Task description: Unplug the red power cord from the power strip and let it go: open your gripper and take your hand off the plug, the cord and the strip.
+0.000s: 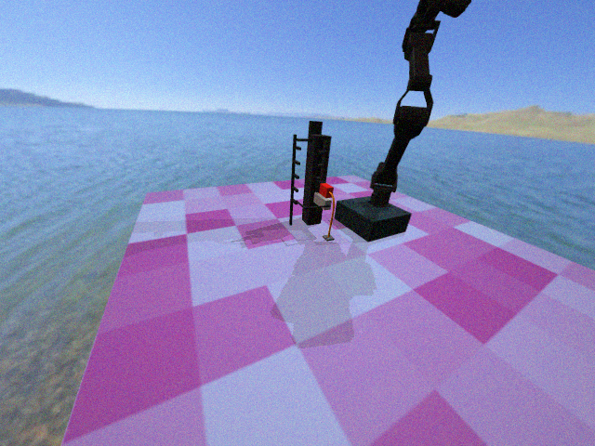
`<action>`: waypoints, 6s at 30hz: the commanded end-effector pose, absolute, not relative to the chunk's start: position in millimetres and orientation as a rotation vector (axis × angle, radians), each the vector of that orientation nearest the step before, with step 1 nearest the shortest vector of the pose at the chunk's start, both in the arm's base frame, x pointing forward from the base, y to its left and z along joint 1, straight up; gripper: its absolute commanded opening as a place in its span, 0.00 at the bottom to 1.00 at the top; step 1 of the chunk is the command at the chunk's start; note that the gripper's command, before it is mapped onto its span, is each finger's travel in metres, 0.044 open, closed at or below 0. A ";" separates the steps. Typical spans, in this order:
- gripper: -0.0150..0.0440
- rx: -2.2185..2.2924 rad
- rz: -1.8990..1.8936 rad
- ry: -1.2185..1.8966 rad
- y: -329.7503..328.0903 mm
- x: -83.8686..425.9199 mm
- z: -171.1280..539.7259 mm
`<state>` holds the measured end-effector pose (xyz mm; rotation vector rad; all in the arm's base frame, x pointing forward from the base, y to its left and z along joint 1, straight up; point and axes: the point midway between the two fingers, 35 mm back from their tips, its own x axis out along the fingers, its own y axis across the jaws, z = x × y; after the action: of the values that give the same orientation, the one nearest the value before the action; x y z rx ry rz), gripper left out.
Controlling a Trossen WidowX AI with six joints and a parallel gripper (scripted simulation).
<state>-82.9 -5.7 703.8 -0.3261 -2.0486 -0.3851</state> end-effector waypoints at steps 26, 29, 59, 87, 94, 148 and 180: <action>0.53 0.244 -1.157 -1.443 -230.2 -32.2 629.3; 0.53 0.282 -1.195 -1.292 -251.1 -6.5 613.8; 0.53 -0.086 -0.659 0.228 -207.1 305.9 406.9; 0.53 -0.923 0.406 0.772 5.9 353.8 252.1; 0.53 -1.093 0.761 0.944 44.9 320.7 190.6; 0.53 -1.252 1.235 1.170 28.4 255.7 122.4; 0.25 -1.250 1.233 1.170 49.3 256.8 123.1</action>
<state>257.1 29.9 122.0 2.4835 -2.3683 -2.3446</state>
